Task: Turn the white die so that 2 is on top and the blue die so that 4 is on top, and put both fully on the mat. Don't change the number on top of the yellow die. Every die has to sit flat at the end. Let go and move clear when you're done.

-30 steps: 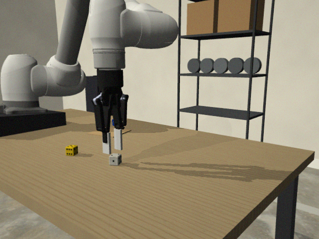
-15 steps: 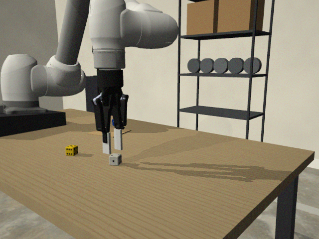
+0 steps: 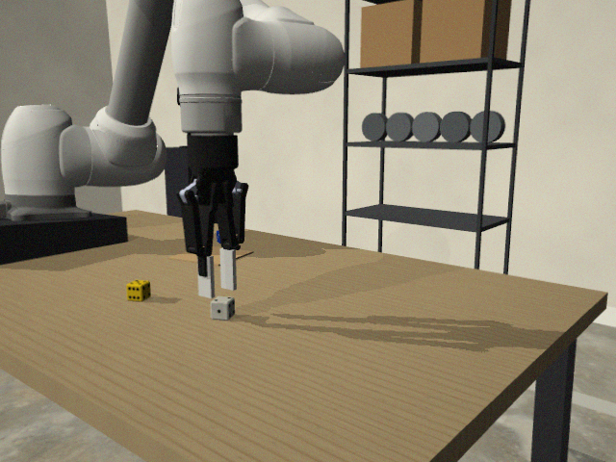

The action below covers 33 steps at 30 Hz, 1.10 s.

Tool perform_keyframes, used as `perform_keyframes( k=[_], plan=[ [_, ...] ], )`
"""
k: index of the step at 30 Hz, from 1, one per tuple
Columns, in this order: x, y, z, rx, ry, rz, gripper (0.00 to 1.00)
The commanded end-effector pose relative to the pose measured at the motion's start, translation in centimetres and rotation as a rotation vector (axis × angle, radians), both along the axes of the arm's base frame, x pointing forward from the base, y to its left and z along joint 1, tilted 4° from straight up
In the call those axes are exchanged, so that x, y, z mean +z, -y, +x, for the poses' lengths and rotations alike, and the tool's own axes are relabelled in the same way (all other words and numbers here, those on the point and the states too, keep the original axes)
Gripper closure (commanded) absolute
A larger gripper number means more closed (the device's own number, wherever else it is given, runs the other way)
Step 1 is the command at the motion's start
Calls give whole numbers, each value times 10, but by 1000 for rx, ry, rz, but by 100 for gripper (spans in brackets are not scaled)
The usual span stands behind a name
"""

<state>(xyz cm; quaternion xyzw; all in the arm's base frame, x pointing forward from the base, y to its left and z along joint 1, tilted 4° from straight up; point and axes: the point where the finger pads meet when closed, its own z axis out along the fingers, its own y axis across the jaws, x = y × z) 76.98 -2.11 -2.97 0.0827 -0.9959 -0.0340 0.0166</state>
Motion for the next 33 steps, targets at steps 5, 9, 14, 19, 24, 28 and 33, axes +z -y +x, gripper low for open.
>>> perform_keyframes(
  k=[5,9,14,19,24,28,33],
  plan=[
    [-2,-2,-1,0,-2,-1,65],
    [-6,-3,-1,0,-2,-1,65],
    [-13,-3,-1,0,-2,-1,65],
    [-22,-4,-2,0,-2,-1,65],
    [-32,-4,-2,0,-2,-1,65],
    [-37,-5,-2,0,-2,-1,65],
    [-38,-5,-2,0,-2,-1,65]
  ],
)
